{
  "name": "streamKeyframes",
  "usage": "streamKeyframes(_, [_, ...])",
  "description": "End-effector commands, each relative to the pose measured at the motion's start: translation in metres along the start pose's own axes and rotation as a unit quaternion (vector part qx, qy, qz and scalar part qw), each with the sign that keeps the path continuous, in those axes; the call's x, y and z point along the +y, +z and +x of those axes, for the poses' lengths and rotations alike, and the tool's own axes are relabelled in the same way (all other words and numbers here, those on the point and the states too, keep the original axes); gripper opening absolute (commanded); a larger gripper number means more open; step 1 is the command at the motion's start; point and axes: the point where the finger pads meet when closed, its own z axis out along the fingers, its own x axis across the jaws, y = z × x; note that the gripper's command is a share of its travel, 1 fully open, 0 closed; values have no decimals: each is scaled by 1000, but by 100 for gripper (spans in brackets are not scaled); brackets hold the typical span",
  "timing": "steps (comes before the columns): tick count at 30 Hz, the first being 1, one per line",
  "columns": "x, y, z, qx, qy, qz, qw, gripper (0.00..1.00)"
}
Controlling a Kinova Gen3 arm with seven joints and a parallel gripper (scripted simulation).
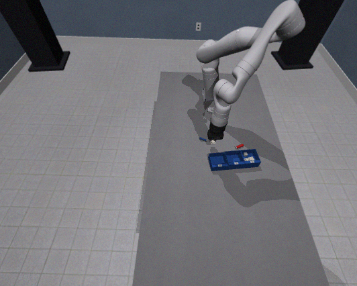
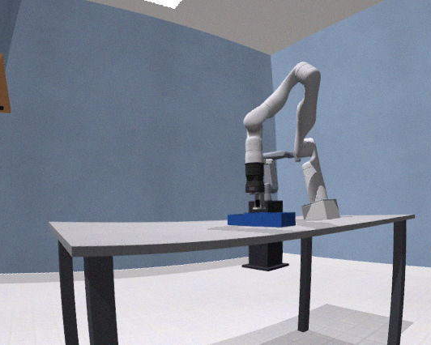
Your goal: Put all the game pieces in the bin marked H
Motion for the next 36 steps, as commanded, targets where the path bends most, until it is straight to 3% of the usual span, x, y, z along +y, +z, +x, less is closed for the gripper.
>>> streamKeyframes(1, [2, -1, 1, 1, 0, -2, 1000, 49])
streamKeyframes(19, [3, -9, 7, 1, 1, 0, 1000, 49])
streamKeyframes(34, [40, -9, 89, 1, -2, 3, 1000, 49])
streamKeyframes(36, [40, -9, 89, 1, -2, 3, 1000, 49])
